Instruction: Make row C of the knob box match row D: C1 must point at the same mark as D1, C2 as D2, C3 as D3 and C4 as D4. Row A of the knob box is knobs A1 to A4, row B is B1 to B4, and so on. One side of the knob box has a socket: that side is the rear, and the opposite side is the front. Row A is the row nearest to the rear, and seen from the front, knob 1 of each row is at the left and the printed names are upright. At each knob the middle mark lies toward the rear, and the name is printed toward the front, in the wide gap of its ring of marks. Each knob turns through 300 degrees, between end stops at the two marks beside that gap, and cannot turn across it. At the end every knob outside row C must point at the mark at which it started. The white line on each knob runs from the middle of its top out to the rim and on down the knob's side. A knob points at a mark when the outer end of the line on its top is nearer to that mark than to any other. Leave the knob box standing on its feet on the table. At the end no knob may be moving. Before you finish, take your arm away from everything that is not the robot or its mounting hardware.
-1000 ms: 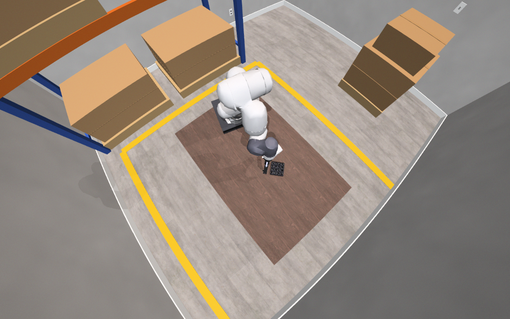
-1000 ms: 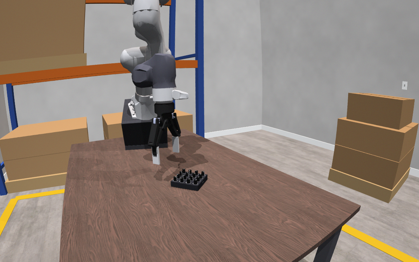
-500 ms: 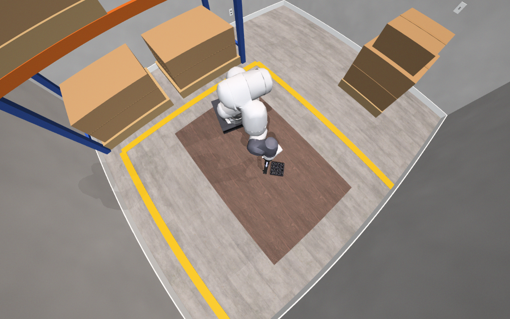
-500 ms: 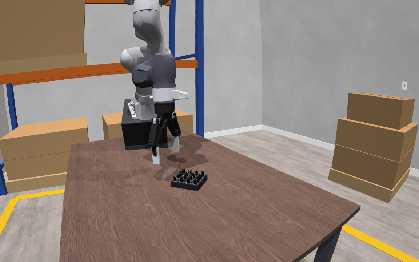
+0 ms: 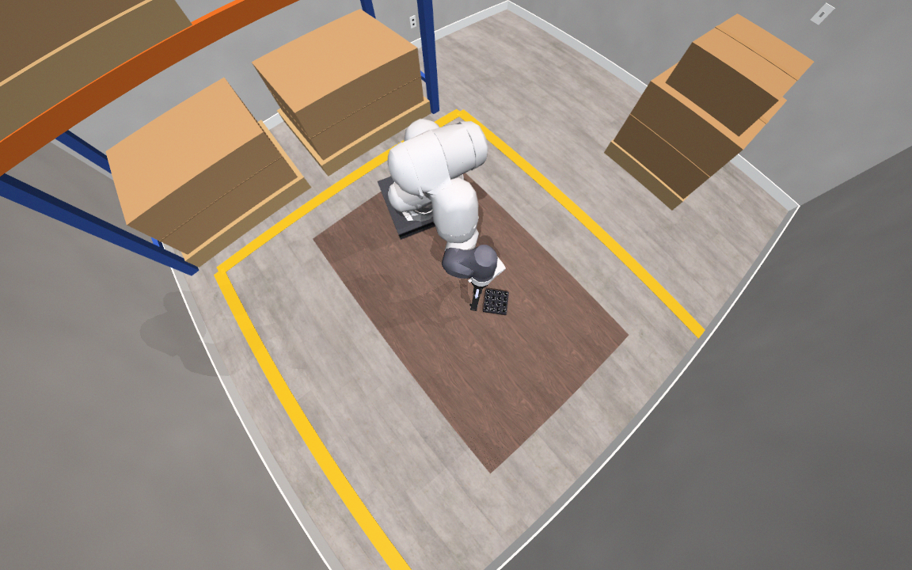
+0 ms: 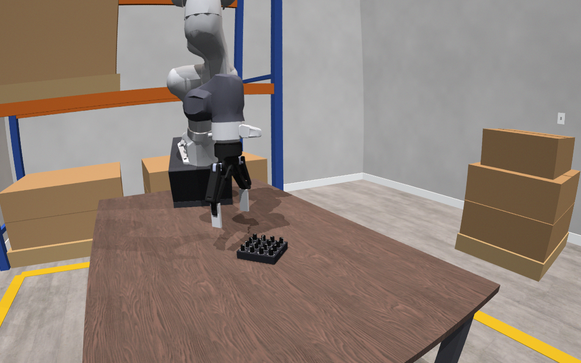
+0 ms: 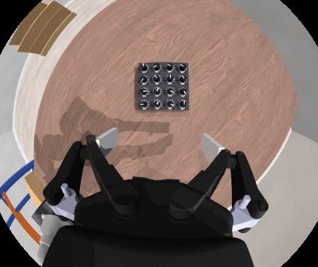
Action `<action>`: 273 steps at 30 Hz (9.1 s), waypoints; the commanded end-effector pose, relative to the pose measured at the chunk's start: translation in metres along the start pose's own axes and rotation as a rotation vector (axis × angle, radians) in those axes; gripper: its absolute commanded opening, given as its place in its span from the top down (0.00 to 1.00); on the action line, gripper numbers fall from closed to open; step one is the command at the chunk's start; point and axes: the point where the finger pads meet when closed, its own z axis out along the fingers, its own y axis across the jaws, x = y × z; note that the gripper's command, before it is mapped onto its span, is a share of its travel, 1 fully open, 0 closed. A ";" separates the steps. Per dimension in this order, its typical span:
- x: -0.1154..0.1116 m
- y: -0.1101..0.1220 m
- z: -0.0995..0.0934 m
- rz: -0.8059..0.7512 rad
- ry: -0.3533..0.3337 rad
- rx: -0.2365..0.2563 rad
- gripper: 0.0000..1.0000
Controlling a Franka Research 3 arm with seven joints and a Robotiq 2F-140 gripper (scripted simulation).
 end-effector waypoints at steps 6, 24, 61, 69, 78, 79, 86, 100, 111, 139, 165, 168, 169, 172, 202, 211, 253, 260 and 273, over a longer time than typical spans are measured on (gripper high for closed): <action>0.014 -0.002 -0.003 0.247 0.002 -0.006 0.00; 0.031 -0.007 -0.008 0.568 0.004 -0.009 0.00; 0.060 -0.022 -0.016 1.146 0.006 -0.006 0.00; 0.067 -0.028 -0.018 1.308 0.005 -0.004 0.00; 0.073 -0.033 -0.020 1.427 0.003 -0.002 0.00; 0.075 -0.035 -0.020 1.471 0.002 -0.001 0.00; 0.078 -0.038 -0.021 1.543 0.001 0.001 0.88; 0.078 -0.038 -0.021 1.543 0.001 0.001 0.88; 0.078 -0.038 -0.021 1.543 0.001 0.001 0.88; 0.078 -0.038 -0.012 1.543 0.001 0.000 0.88; 0.078 -0.038 0.015 1.543 0.001 0.000 0.88; 0.078 -0.038 0.017 1.543 0.001 0.000 0.88; 0.078 -0.038 0.018 1.543 0.001 0.000 0.88; 0.078 -0.038 0.020 1.543 0.001 0.000 0.88; 0.078 -0.038 0.024 1.543 0.001 0.000 0.88; 0.078 -0.038 0.024 1.543 0.001 0.000 0.88; 0.079 -0.037 0.024 1.543 0.001 0.000 0.88; 0.079 -0.037 0.024 1.543 0.001 0.000 0.88; 0.079 -0.037 0.024 1.543 0.001 0.000 0.88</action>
